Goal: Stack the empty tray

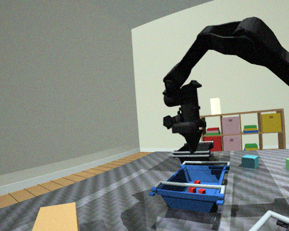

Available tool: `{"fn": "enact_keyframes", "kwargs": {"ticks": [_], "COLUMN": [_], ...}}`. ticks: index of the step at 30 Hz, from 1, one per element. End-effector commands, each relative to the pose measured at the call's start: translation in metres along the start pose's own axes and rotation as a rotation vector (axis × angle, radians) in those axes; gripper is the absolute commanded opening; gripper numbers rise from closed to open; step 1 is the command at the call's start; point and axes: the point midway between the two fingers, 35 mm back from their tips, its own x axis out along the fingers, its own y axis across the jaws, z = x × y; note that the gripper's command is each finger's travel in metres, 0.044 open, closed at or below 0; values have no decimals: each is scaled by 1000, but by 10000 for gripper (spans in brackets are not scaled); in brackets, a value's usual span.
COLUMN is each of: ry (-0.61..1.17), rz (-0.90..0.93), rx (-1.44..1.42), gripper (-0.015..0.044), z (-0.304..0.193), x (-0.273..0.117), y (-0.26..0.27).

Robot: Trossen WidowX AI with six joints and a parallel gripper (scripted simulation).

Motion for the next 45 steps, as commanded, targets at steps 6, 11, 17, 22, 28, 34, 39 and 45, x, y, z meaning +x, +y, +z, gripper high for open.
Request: {"fn": "enact_keyframes", "kwargs": {"ticks": [6,11,17,22,28,34,39,45], "ry": [0,0,-1,-1,-1,-1,-1,0], "rz": [2,2,2,2,5,5,4,4], "rx": [-19,-19,-19,-19,-19,-19,-19,-18], "gripper": [89,89,89,89,89,89,89,89], "z": [-17,-17,-16,-16,-17,-17,-17,-17], "x": [30,30,35,60,89,89,71,60], "y": [-116,-116,-117,-117,-116,-115,-106,-95]}}
